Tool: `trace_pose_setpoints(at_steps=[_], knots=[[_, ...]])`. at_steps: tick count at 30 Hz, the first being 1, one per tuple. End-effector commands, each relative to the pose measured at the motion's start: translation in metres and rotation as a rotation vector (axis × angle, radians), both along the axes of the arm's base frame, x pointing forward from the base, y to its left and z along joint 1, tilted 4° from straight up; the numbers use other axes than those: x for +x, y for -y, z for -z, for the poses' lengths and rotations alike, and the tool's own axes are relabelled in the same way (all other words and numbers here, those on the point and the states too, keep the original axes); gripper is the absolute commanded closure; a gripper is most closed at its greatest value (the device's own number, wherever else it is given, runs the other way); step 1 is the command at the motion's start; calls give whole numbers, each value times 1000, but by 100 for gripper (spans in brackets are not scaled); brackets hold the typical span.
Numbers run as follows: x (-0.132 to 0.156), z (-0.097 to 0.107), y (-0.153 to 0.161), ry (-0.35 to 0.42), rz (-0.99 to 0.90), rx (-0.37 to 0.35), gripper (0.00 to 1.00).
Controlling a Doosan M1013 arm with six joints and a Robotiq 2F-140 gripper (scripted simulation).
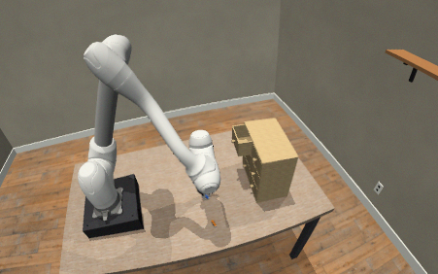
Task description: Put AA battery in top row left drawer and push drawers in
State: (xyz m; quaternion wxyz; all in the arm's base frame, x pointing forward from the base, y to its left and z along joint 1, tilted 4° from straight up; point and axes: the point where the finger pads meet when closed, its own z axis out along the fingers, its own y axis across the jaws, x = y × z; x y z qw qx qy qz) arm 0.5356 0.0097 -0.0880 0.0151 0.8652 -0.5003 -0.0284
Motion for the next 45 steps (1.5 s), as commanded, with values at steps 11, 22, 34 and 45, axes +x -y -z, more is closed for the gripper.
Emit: trace_pose_setpoints(at_steps=[11, 22, 34, 45], knots=[[0, 0, 0, 0, 0, 0, 83], [0, 0, 0, 0, 0, 0, 94], [0, 0, 0, 0, 0, 0, 94], [3, -41, 0, 0, 0, 0, 94]])
